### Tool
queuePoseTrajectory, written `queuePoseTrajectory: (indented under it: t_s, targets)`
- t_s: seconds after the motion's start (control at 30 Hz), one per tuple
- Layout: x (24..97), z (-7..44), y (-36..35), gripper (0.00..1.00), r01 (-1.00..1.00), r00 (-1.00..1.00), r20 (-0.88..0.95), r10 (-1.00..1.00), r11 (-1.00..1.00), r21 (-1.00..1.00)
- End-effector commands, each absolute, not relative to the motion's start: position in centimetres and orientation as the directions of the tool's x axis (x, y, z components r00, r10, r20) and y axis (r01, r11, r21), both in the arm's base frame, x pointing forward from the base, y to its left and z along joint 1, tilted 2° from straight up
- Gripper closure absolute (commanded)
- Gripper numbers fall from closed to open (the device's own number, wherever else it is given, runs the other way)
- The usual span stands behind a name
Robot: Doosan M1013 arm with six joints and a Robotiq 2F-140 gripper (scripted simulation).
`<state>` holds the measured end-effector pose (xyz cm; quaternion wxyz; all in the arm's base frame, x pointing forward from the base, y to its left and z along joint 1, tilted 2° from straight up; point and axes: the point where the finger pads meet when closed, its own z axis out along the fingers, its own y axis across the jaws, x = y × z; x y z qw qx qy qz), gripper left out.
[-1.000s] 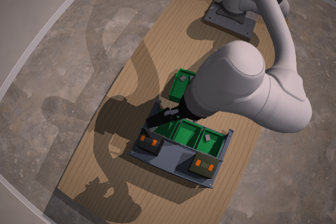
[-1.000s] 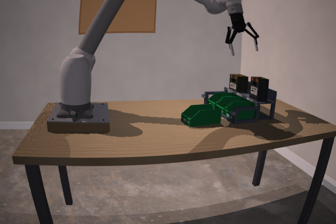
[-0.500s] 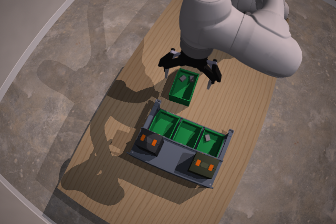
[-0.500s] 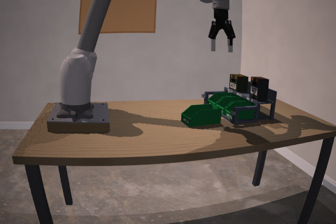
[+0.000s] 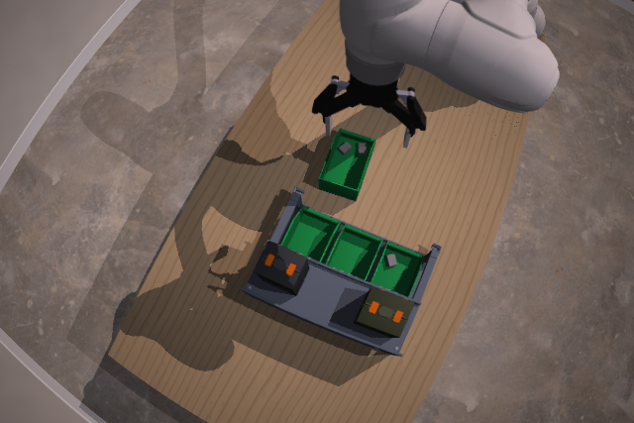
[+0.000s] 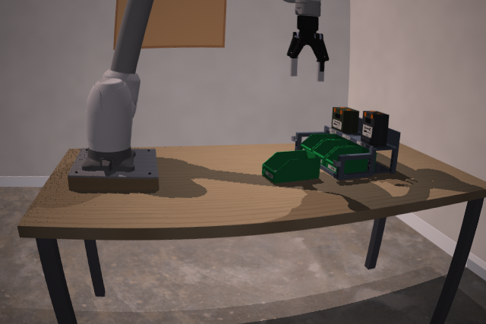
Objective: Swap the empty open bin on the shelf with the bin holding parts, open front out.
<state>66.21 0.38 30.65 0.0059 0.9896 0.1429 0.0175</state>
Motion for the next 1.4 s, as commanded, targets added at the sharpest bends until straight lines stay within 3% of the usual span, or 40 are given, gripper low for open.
queuePoseTrajectory:
  t_s: [0.0, 0.37, 0.77, 1.37]
  targets:
    - [66.6, 30.1, 0.5, 0.00, 0.386, 0.921, 0.045, 0.386, -0.922, 0.024]
    - [67.9, 28.5, 1.0, 0.00, 0.655, 0.750, 0.064, 0.658, -0.753, 0.067]
    - [69.5, 26.4, 1.7, 0.00, 0.903, 0.404, 0.051, 0.913, -0.408, 0.139]
    - [71.4, 23.9, 2.7, 0.00, 0.968, -0.129, -0.040, 0.991, 0.135, 0.214]
